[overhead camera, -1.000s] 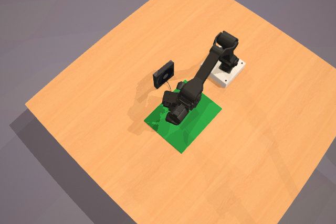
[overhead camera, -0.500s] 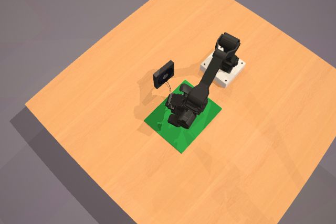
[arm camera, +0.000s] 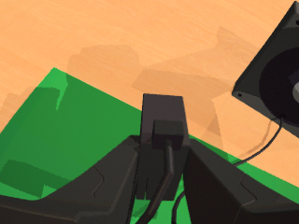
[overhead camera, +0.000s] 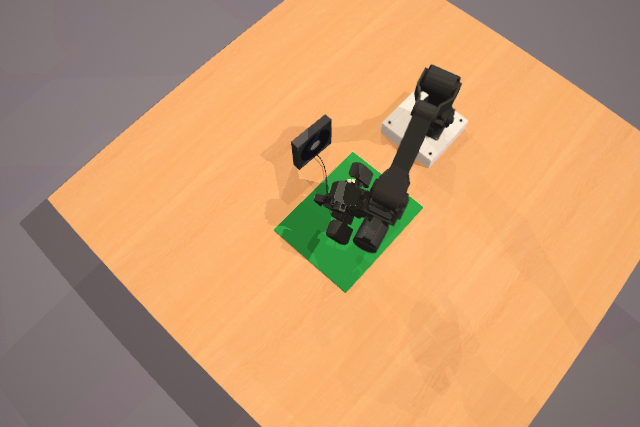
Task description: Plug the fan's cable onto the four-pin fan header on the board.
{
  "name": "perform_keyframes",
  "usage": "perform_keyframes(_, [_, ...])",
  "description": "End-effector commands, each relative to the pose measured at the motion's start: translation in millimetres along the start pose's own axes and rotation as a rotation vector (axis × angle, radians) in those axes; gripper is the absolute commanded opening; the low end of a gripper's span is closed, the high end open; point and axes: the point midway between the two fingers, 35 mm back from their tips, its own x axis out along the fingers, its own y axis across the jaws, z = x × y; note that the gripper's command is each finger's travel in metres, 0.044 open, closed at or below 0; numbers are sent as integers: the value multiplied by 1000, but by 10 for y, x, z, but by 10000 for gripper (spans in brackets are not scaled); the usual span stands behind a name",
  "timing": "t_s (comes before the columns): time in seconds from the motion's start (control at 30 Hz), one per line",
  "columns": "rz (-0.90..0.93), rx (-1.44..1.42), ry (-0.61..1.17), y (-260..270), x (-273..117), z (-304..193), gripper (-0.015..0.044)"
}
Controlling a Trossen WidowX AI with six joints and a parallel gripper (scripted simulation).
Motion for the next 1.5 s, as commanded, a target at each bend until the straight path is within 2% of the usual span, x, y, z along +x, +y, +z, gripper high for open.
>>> perform_keyframes(0.0, [2, 5, -65, -10, -8, -31, 0])
perform_keyframes(0.97, [104, 94, -459, -67, -310, -79, 0])
perform_keyframes(1.47, [105, 95, -445, -64, -348, -24, 0])
